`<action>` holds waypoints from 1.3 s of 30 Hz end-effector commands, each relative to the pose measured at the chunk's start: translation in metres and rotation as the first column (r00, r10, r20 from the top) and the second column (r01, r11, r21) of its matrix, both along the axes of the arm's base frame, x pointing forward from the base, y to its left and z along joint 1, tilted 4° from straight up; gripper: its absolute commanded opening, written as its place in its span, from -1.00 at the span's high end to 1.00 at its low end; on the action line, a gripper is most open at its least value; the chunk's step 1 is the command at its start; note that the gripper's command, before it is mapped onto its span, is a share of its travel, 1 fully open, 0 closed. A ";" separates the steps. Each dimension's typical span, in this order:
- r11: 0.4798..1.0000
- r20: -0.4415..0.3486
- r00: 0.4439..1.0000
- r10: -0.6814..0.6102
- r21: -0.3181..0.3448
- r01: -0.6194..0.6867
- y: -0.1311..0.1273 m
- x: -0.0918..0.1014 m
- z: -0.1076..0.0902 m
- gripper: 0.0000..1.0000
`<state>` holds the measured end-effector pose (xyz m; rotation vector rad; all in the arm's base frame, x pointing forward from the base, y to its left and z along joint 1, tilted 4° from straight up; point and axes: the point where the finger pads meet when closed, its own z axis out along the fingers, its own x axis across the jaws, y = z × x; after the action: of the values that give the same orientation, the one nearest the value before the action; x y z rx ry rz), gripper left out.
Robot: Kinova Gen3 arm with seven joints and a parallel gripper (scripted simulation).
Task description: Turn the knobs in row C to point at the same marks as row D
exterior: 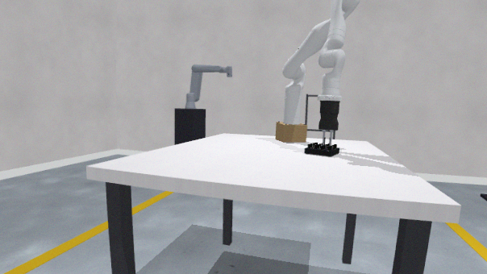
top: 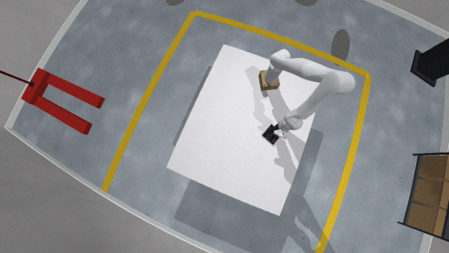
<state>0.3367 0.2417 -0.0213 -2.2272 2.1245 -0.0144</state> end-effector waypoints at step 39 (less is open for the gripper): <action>1.000 0.001 1.000 0.000 0.001 0.000 -0.001 -0.002 0.041 -1.00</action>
<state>0.3346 0.2395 0.0174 -2.2275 2.1266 -0.0147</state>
